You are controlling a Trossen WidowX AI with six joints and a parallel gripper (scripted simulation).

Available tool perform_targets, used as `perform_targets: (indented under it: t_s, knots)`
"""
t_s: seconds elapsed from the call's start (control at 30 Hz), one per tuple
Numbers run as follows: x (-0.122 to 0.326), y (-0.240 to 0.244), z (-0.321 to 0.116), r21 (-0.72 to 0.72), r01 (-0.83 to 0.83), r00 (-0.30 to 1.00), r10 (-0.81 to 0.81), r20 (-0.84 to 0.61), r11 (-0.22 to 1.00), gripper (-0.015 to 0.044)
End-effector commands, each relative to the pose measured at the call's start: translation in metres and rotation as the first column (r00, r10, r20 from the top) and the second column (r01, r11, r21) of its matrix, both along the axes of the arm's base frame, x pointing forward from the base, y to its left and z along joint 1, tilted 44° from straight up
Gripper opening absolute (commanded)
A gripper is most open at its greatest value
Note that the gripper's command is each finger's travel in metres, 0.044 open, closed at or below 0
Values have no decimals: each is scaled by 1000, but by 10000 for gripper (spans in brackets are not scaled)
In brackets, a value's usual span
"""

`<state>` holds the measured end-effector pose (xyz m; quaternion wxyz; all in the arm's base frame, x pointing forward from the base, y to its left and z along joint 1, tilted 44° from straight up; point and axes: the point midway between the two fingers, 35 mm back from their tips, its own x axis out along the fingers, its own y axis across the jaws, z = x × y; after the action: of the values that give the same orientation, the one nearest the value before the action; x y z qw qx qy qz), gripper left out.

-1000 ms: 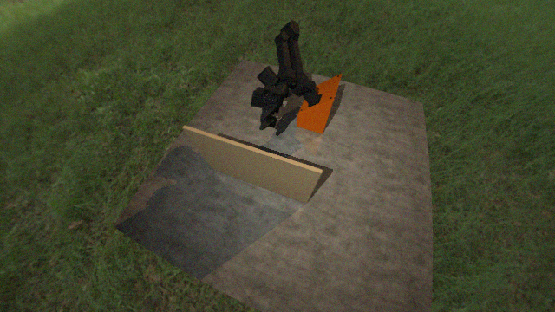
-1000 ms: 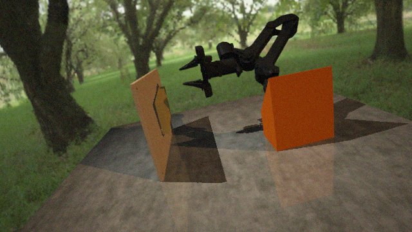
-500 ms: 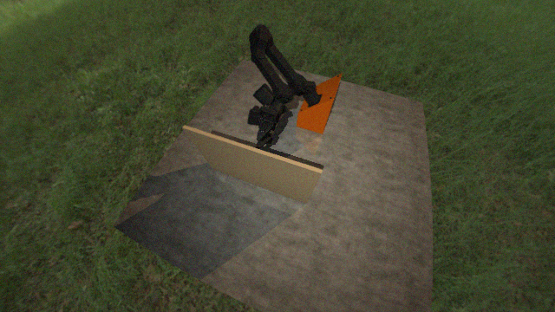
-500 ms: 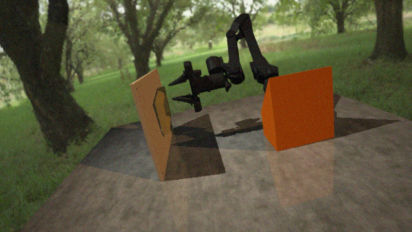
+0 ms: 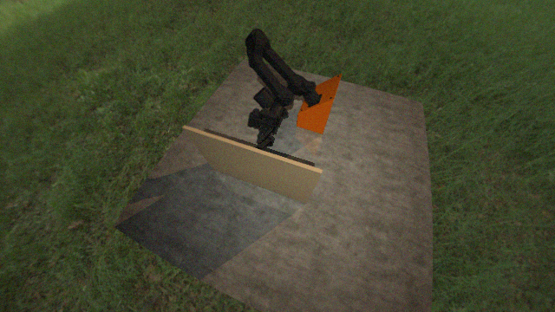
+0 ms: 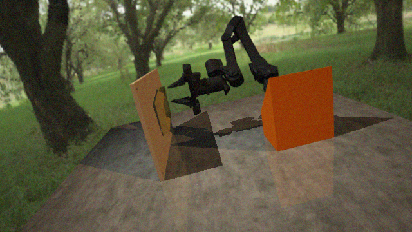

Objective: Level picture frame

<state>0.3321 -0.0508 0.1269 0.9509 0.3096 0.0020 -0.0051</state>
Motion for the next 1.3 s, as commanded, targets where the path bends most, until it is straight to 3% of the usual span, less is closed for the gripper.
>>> perform_targets:
  t_s: [0.0,0.77,1.27]
  knots:
    - [2,1,1,-6,-5,1000,5,4,1000,260]
    - [39,1,1,-6,-5,1000,5,6,1000,260]
    - [40,1,1,-6,-5,1000,5,6,1000,260]
